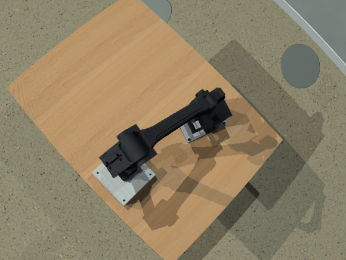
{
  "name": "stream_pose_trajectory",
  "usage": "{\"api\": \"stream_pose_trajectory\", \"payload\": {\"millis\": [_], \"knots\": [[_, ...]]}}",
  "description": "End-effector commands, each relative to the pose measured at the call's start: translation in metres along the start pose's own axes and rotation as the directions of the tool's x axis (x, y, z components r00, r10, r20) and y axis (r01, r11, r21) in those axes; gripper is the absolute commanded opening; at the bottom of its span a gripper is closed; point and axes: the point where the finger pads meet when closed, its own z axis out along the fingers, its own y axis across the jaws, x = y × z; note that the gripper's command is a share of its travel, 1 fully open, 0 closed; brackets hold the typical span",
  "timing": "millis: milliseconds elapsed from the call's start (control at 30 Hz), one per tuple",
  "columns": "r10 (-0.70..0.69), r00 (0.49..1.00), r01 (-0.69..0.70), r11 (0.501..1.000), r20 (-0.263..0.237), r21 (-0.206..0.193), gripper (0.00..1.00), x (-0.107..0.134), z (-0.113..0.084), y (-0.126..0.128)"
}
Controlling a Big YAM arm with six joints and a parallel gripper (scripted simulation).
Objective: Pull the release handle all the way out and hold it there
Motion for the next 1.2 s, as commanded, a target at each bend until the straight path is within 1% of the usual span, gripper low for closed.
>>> {"api": "stream_pose_trajectory", "payload": {"millis": [0, 100, 233, 367, 533, 800, 1167], "knots": [[0.011, 1.0, -0.011, 0.999, 0.008, 0.032, 0.48, -0.002, 0.016, -0.005], [0.011, 1.0, -0.011, 0.999, 0.008, 0.032, 0.48, -0.002, 0.016, -0.005], [0.012, 1.0, -0.013, 0.998, 0.013, 0.056, 0.48, -0.005, 0.024, -0.013], [0.012, 1.0, -0.013, 0.998, 0.013, 0.056, 0.48, -0.005, 0.024, -0.013], [0.014, 1.0, -0.015, 0.997, 0.016, 0.075, 0.48, -0.008, 0.029, -0.02], [0.016, 1.0, -0.017, 0.996, 0.018, 0.089, 0.48, -0.01, 0.033, -0.024], [0.014, 1.0, -0.015, 0.995, 0.018, 0.098, 0.48, -0.011, 0.035, -0.027]]}}
